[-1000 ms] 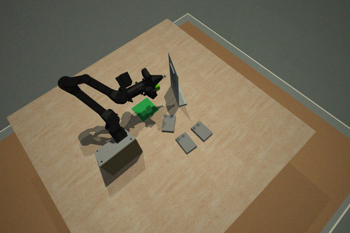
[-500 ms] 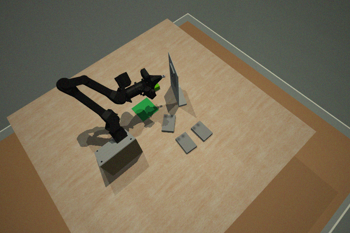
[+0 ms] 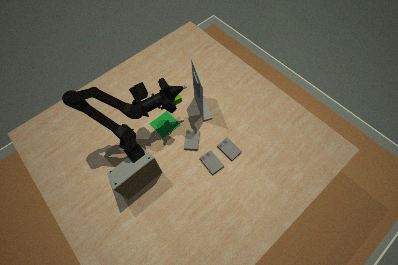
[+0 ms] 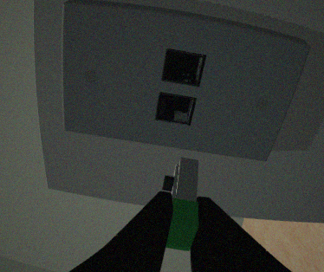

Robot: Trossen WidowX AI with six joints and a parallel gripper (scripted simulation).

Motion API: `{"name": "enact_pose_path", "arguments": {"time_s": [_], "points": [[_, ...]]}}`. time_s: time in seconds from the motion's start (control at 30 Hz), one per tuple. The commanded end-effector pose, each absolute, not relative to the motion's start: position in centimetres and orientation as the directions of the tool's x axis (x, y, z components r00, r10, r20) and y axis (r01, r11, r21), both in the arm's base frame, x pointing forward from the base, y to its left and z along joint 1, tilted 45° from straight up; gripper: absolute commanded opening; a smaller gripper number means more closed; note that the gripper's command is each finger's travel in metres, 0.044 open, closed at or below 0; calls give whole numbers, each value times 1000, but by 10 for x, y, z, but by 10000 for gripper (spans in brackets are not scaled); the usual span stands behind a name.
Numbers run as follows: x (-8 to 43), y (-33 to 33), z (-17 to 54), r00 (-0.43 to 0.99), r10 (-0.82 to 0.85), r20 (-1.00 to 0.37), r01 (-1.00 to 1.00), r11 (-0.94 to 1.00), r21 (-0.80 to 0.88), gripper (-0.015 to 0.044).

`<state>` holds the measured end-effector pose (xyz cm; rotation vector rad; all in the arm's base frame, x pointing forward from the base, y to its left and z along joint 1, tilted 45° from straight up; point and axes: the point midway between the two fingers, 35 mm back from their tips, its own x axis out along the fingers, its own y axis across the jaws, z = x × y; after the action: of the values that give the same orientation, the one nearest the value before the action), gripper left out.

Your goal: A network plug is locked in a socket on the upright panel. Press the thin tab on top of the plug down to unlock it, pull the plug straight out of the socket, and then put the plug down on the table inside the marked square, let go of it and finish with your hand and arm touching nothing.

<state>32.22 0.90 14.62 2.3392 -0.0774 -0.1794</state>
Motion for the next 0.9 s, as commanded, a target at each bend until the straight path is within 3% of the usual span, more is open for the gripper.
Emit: {"name": "enact_pose_path", "arguments": {"time_s": [0.0, 0.87], "points": [[321, 9, 147, 988, -114, -103, -7, -703, 711, 0], [313, 11, 150, 988, -114, -104, -6, -703, 711, 0]]}}
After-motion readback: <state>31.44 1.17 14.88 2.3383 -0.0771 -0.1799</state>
